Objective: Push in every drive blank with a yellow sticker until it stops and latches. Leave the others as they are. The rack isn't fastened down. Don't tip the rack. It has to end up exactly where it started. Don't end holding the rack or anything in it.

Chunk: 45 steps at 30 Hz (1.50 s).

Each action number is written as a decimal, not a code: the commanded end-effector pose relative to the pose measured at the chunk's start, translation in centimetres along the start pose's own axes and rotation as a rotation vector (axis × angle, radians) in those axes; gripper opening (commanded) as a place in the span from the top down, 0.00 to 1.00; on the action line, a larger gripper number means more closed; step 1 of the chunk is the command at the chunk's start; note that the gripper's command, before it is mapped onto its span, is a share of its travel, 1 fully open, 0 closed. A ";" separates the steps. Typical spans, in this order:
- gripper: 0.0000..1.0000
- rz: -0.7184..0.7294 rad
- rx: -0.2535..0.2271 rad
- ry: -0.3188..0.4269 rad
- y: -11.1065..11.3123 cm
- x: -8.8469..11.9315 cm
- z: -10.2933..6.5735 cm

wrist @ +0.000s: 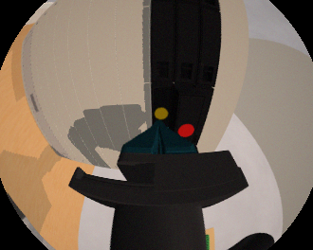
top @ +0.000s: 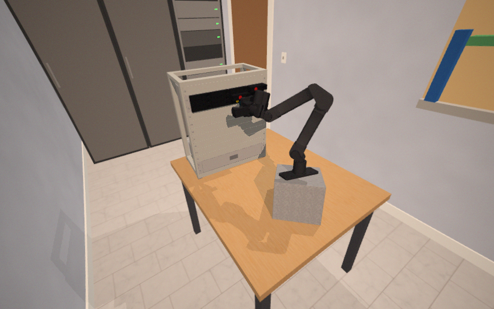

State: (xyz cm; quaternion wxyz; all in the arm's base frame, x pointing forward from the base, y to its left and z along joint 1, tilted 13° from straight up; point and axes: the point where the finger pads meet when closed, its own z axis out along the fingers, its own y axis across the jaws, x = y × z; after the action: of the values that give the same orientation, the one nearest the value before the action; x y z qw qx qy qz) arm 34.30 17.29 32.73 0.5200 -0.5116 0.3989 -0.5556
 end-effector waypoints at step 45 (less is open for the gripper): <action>1.00 0.022 0.014 0.007 -0.9 1.0 -9.6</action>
State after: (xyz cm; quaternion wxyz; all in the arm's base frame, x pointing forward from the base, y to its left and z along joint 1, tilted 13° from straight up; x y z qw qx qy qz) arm 25.06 15.76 31.53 0.5202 -0.5078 0.4007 -0.5577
